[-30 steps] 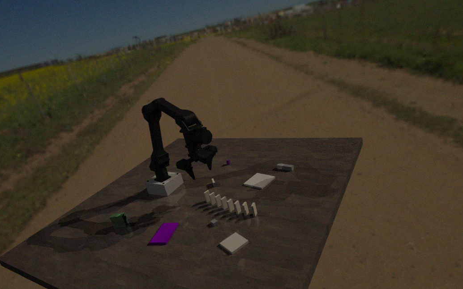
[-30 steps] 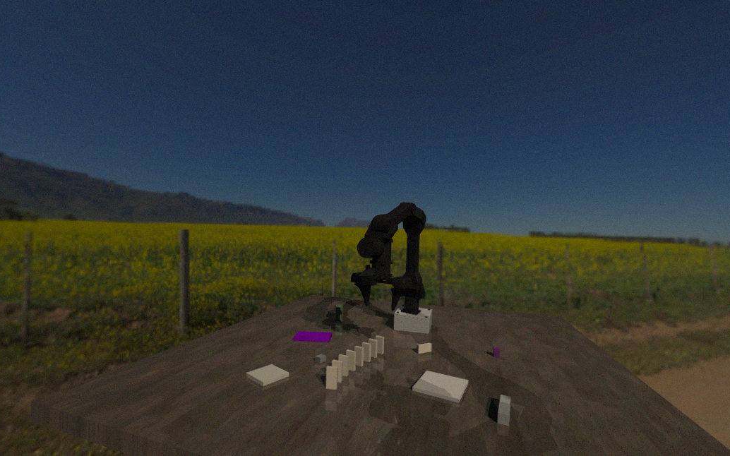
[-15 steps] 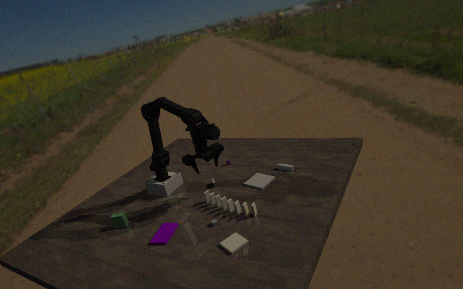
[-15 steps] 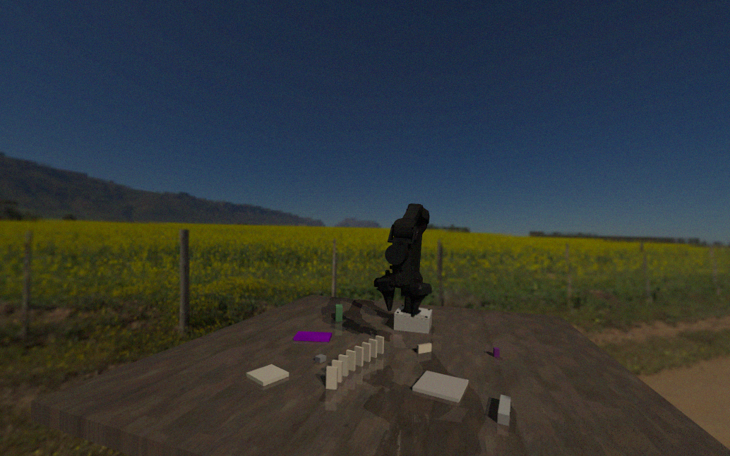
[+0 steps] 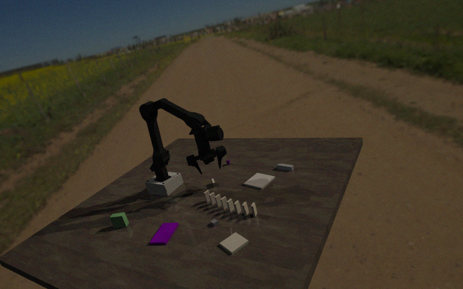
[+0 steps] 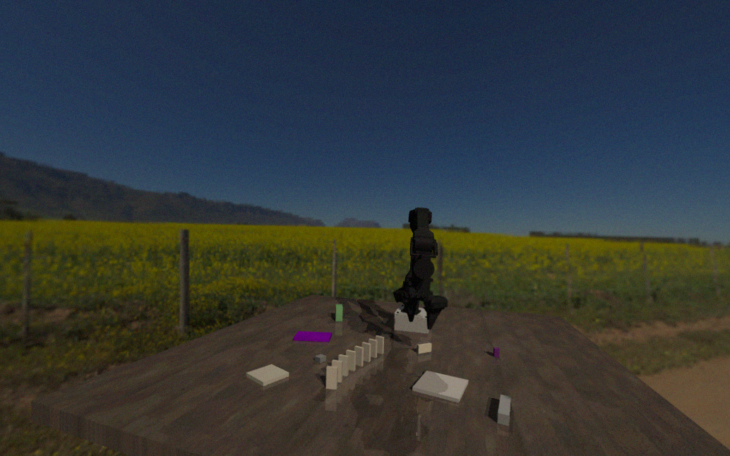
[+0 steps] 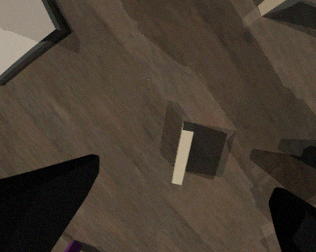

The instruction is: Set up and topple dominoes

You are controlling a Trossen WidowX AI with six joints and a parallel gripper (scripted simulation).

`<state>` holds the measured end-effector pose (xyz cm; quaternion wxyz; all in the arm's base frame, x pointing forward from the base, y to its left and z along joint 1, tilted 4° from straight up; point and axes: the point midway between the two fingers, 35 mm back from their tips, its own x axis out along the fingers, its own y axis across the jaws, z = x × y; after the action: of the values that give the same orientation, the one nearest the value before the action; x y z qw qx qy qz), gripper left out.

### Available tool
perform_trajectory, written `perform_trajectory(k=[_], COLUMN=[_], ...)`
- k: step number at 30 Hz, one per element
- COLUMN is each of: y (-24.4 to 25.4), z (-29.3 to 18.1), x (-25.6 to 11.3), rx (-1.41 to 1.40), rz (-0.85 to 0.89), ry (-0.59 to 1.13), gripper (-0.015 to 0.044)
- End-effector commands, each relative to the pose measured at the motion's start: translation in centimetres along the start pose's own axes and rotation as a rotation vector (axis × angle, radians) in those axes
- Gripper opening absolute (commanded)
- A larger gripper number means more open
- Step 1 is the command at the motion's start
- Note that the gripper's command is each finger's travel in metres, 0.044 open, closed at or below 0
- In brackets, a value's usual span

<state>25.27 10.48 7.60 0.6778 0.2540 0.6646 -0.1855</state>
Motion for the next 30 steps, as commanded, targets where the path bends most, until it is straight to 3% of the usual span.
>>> perform_trajectory(k=[1,6,28,30], y=[0.0,-0.2,-0.1,-0.1], z=[-0.1,-0.2,-0.1,-0.1], x=[1.7,6.4,8.1,8.1], rx=[0.014,0.014,0.014,0.014], rz=[-0.007,-0.007,-0.007,-0.007], ry=[-0.003,-0.003,-0.003,-0.003], gripper=[0.044,0.044,0.044,0.0387])
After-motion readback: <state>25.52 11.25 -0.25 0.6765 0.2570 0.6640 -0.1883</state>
